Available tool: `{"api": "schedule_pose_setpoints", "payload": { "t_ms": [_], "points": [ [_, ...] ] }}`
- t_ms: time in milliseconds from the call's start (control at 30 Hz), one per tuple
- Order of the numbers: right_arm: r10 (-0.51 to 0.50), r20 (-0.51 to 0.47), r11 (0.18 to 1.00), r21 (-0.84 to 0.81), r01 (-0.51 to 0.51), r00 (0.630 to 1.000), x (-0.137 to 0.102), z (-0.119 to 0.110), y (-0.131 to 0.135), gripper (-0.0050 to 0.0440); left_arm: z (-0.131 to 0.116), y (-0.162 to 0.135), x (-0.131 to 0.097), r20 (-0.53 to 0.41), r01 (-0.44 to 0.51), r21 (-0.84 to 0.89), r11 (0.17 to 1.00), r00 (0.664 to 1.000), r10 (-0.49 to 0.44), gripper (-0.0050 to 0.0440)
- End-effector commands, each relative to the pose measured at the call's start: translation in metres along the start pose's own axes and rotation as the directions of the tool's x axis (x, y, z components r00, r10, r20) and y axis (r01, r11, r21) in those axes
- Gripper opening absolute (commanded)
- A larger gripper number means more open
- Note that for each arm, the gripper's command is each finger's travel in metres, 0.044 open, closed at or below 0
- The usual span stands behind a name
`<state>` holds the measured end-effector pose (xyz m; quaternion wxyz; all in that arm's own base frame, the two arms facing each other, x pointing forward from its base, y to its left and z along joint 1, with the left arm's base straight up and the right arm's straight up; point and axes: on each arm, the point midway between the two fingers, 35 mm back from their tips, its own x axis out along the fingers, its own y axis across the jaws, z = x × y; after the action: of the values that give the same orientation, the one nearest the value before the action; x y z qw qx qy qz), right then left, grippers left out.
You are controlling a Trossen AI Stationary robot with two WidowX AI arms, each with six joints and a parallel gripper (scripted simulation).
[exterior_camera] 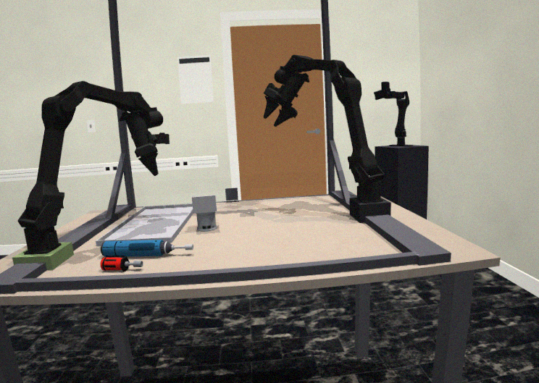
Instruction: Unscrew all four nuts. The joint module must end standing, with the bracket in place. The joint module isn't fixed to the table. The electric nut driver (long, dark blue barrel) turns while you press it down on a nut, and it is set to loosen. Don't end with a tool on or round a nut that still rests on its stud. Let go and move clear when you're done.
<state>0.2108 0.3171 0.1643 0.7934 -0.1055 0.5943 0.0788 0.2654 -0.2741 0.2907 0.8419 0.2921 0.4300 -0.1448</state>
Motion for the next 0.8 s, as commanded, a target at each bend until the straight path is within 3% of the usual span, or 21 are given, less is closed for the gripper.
{"api": "schedule_pose_setpoints", "payload": {
  "t_ms": [0,600,767],
  "points": [
    [0.024,0.027,1.000,0.010,-0.025,0.999,-0.012,0.004,0.000,0.0400,0.003,0.005,-0.009,0.026,0.005,-0.017,1.000,1.000,-0.004,0.0400],
    [0.024,0.027,1.000,0.010,-0.025,0.999,-0.012,0.004,0.000,0.0400,0.003,0.005,-0.009,0.026,0.005,-0.017,1.000,1.000,-0.004,0.0400],
    [0.027,0.031,0.999,0.019,-0.028,0.999,-0.014,0.001,-0.017,0.0400,-0.003,0.012,-0.005,0.035,0.005,-0.032,0.999,0.999,-0.004,0.0400]
  ]
}}
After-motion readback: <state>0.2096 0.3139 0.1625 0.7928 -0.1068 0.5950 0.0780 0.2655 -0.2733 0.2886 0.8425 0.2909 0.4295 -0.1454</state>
